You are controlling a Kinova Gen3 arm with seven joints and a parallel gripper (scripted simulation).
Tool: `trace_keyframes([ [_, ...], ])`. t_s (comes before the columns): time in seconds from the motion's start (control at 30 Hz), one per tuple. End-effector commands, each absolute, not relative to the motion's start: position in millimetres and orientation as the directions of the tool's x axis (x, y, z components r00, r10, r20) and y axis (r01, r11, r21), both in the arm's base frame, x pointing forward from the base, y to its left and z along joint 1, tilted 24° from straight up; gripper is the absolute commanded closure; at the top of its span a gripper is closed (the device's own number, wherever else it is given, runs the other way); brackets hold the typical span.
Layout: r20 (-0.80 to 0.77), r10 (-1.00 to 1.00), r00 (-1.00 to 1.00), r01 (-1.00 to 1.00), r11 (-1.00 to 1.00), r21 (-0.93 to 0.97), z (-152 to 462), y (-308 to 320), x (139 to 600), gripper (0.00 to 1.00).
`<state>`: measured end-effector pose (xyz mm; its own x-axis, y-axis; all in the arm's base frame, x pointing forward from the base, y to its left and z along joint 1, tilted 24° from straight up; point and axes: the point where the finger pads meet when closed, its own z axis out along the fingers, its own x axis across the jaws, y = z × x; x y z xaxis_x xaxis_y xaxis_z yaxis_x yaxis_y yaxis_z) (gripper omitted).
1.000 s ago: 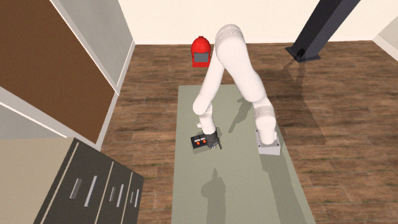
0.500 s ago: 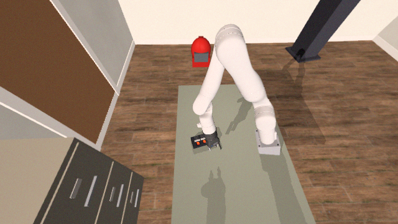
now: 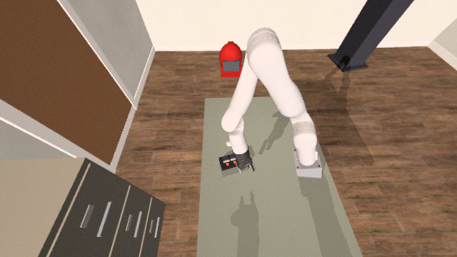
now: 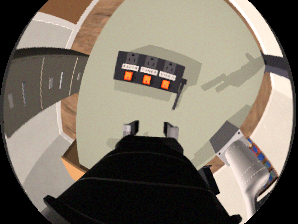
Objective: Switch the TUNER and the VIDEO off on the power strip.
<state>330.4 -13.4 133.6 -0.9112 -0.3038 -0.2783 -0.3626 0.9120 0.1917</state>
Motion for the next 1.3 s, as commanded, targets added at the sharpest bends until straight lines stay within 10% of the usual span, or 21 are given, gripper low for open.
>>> trace_keyframes([
  [0.0, -0.27, -0.304, -0.914, -0.361, 0.913, 0.193, 132.9, -14.6, 326.3, 0.0],
  [1.27, -0.257, -0.33, -0.908, -0.379, 0.909, 0.172, 136.0, -15.8, 319.0, 0.0],
])
